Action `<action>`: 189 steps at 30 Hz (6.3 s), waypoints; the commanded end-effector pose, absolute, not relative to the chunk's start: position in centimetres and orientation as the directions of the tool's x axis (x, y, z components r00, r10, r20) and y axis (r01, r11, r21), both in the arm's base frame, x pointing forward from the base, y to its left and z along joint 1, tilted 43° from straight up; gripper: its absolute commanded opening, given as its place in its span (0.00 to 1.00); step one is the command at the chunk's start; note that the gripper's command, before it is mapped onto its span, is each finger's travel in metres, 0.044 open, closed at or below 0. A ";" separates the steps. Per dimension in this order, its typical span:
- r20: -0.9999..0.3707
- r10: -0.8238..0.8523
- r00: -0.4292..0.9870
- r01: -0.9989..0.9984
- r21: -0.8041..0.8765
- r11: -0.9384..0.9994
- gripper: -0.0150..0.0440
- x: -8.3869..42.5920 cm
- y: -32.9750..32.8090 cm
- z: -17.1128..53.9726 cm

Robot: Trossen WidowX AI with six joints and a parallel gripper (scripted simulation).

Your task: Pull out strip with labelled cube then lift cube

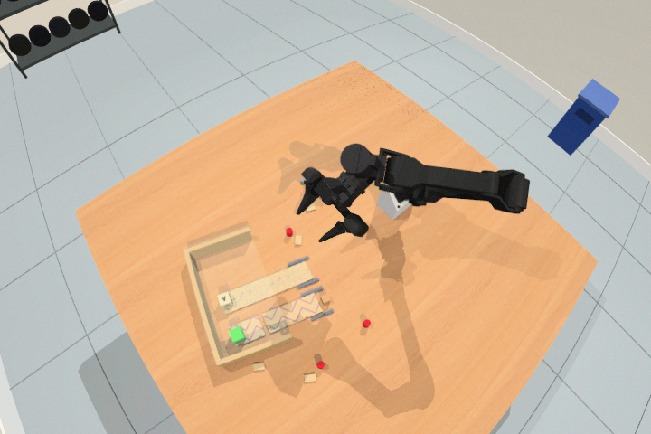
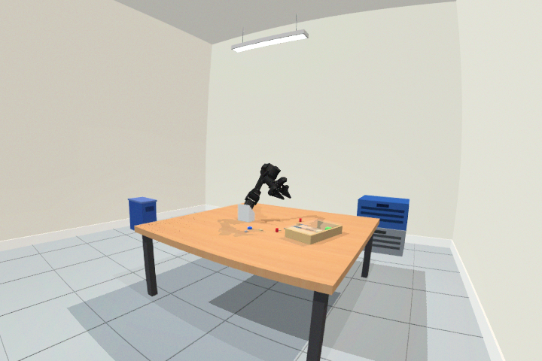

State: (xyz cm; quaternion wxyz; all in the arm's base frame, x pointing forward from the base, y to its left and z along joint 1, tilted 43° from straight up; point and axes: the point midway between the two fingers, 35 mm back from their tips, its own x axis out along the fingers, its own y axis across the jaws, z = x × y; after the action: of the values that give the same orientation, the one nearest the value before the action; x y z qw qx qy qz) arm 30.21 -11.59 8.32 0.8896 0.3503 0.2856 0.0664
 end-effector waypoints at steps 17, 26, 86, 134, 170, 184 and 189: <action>-0.547 0.402 0.734 0.128 0.693 0.709 0.71 32.3 -11.1 7.0; -0.703 0.590 0.397 0.220 0.697 0.683 0.31 36.5 -7.5 3.9; -0.736 0.676 0.033 0.266 0.659 0.704 0.25 37.4 1.2 -3.4; -0.736 0.677 0.033 0.266 0.659 0.704 0.25 37.4 1.7 -3.8; -0.735 0.677 0.033 0.266 0.659 0.703 0.25 37.7 1.9 -4.1; -0.735 0.677 0.032 0.267 0.659 0.703 0.25 35.9 2.4 -3.8; -0.735 0.677 0.032 0.267 0.659 0.703 0.25 35.2 2.6 -3.7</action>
State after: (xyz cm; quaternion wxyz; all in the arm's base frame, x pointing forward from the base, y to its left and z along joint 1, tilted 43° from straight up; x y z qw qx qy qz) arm 36.25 1.92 -3.54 0.6358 0.3479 0.6696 0.1624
